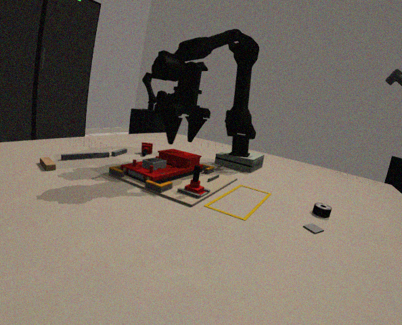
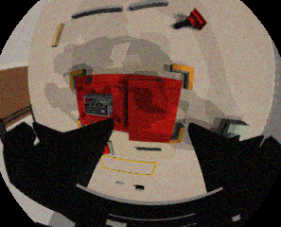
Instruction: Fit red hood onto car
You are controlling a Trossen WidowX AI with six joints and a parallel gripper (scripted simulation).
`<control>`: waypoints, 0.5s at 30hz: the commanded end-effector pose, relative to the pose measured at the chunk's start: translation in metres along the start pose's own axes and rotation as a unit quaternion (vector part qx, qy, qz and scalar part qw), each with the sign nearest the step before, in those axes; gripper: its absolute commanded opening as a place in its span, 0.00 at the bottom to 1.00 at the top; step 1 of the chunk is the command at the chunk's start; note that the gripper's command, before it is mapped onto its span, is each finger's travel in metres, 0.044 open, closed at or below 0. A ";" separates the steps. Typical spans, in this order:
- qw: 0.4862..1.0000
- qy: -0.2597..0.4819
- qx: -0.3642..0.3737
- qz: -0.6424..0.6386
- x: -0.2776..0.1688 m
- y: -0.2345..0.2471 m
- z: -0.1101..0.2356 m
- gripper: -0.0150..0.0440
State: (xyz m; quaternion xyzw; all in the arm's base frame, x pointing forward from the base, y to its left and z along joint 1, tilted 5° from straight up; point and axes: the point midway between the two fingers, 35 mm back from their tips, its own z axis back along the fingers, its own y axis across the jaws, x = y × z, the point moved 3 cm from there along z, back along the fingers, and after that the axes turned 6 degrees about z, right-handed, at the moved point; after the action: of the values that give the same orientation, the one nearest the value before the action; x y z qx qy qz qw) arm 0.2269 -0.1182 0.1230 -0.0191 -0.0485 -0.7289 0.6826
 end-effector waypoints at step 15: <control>1.000 0.002 0.001 -0.001 -0.001 0.000 -0.012 1.00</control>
State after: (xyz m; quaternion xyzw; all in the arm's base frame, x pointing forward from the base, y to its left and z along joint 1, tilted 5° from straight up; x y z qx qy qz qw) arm 0.2269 -0.1188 0.1131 -0.0190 -0.0485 -0.7296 0.6819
